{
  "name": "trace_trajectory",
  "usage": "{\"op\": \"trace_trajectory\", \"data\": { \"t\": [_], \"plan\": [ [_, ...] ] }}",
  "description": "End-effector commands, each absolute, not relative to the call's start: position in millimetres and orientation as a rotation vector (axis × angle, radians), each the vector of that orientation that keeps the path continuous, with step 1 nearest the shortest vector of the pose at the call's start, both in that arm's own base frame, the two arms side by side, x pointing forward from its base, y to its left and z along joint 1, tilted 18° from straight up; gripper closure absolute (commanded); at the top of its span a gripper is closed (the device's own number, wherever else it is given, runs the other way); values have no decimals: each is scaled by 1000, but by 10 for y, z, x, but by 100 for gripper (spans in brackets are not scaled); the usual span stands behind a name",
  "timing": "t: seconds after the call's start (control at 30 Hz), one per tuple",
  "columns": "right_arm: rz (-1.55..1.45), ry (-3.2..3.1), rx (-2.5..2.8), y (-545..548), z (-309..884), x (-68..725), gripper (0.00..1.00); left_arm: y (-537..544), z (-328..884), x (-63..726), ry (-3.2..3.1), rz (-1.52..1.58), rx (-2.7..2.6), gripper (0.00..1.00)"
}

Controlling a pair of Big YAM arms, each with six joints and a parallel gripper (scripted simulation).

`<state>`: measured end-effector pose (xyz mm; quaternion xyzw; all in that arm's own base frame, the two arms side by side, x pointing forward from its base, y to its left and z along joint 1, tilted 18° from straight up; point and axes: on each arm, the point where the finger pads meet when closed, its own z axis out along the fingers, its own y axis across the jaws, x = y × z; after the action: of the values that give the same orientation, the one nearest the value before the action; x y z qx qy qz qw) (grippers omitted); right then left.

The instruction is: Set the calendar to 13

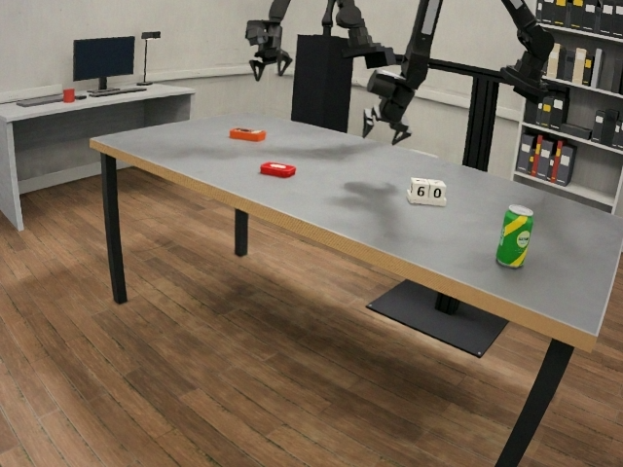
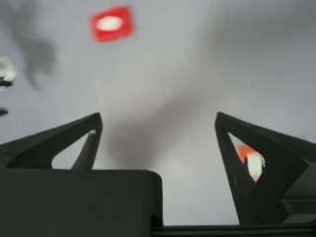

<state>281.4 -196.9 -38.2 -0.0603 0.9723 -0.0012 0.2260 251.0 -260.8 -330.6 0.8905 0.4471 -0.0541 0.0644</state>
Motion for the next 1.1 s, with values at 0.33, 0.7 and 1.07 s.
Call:
{"op": "trace_trajectory", "data": {
  "t": [0.33, 0.7, 1.07],
  "plan": [
    [206, 2392, -1017, -223, -463, 3071, 0, -1837, -3026, 2322, 1172, 221, 3044, 0],
    [448, 1920, -1610, 1197, -415, 2509, 0, -1190, -2992, 2178, 1126, 548, 3220, 0],
    [572, 1746, -1772, 1605, -420, 2105, 0, -1197, -2985, 2209, 1133, 559, 3219, 0]
  ]
}}
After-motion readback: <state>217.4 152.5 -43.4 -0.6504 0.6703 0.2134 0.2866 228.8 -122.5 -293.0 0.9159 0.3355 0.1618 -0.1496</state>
